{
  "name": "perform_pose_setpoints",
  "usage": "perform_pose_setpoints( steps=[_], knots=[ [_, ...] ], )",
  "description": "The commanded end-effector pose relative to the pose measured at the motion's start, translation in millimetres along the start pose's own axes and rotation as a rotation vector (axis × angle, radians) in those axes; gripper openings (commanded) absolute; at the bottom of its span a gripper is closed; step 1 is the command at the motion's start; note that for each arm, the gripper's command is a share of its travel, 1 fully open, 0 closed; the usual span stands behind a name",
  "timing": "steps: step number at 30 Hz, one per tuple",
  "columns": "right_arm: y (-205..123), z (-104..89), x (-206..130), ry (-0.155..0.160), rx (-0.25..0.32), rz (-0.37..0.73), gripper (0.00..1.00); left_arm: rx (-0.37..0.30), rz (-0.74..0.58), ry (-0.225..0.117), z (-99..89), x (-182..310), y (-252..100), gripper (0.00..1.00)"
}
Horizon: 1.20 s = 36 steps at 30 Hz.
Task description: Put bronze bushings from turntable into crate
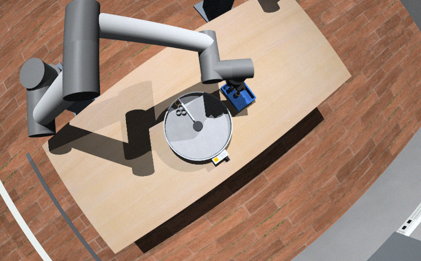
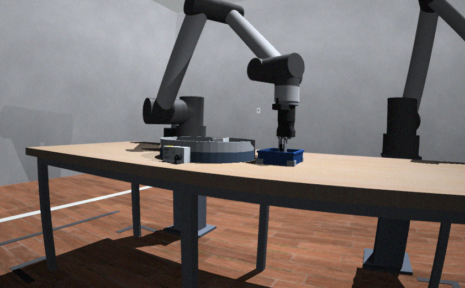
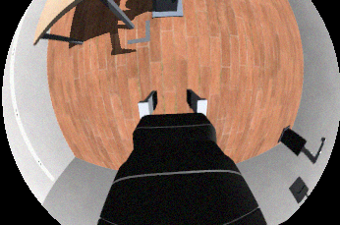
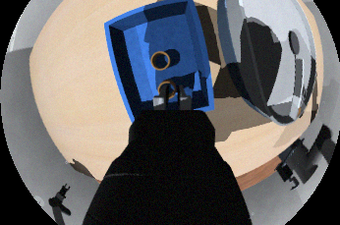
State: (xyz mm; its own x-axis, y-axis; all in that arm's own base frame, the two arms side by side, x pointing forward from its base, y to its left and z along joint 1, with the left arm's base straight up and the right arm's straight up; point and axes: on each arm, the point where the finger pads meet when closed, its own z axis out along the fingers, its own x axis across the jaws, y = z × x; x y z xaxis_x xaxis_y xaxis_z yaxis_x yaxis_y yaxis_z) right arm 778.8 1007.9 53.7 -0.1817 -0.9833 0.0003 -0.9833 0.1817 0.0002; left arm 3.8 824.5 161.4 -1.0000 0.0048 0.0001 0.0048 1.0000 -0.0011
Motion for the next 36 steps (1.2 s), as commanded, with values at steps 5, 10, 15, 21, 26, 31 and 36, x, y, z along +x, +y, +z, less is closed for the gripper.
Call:
perform_pose_setpoints(
  steps=[5, 10, 15, 21, 26, 31, 36],
  knots=[
    [-0.2, -40.8, -0.7, -0.002, 0.001, 0.0, 0.41, -0.001, 0.0, 0.0, -0.6, -0.1, 0.4, 1.0],
    [-0.2, -54.4, -0.7, -0.002, 0.001, 0.0, 0.41, -0.001, 0.0, 0.0, -0.6, -0.1, 0.4, 1.0],
    [-0.2, -70.0, -0.7, -0.002, 0.001, 0.0, 0.41, -0.001, 0.0, 0.0, -0.6, -0.1, 0.4, 1.0],
    [-0.2, -74.3, -0.7, -0.002, 0.001, 0.0, 0.41, -0.001, 0.0, 0.0, -0.6, -0.1, 0.4, 1.0],
    [-0.2, -74.3, -0.7, -0.002, 0.001, 0.0, 0.41, -0.001, 0.0, 0.0, -0.6, -0.1, 0.4, 1.0],
    [-0.2, -74.3, -0.7, -0.002, 0.001, 0.0, 0.41, -0.001, 0.0, 0.0, -0.6, -0.1, 0.4, 1.0],
    [-0.2, -74.3, -0.7, -0.002, 0.001, 0.0, 0.41, -0.001, 0.0, 0.0, -0.6, -0.1, 0.4, 1.0]
  ],
)
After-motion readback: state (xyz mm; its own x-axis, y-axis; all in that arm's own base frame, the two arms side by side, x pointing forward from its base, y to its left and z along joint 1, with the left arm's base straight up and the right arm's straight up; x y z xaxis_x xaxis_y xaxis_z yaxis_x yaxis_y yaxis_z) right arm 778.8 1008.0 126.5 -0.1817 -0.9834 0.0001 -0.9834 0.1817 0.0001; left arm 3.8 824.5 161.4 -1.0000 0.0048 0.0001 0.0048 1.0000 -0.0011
